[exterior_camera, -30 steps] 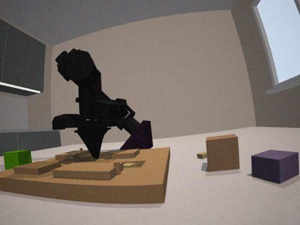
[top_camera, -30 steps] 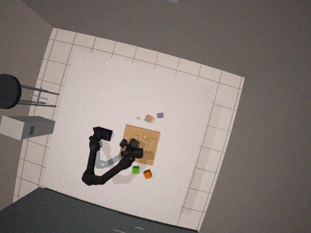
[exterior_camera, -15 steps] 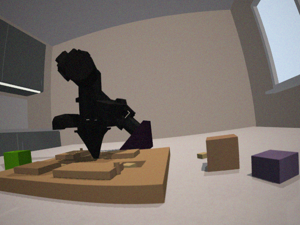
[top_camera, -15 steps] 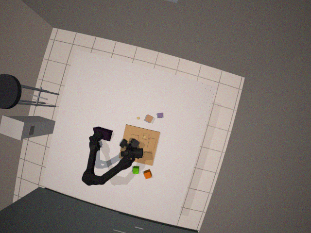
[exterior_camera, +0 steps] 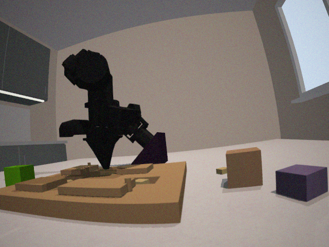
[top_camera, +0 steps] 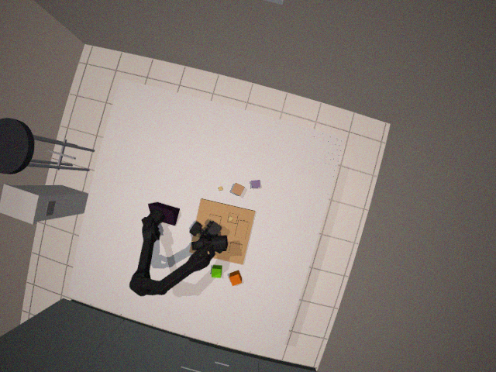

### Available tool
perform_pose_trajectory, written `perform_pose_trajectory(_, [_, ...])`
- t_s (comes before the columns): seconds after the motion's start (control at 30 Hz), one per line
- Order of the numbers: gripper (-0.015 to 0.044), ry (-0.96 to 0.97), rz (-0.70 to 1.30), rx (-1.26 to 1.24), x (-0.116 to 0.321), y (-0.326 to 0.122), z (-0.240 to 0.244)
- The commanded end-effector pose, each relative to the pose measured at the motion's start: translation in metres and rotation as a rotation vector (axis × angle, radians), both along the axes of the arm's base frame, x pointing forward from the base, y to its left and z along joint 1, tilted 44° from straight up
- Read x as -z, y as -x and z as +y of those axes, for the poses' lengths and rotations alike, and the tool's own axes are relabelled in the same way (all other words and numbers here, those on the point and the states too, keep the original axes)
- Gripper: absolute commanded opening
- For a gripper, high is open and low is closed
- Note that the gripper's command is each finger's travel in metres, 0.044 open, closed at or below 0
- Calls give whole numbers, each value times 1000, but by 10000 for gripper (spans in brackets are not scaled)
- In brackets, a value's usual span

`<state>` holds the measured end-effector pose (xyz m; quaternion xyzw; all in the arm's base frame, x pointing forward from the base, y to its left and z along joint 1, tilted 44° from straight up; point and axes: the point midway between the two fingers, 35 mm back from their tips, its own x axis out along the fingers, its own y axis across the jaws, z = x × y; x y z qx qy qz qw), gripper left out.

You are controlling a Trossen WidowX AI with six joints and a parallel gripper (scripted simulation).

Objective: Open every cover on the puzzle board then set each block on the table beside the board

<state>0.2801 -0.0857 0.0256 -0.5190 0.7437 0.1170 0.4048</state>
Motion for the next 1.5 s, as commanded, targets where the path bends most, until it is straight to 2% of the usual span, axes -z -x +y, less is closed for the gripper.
perform_pose_trajectory(0.0, [0, -2, -7, 4, -2, -1, 2])
perform_pose_trajectory(1.47, [0, -1, -7, 4, 6, 0, -5])
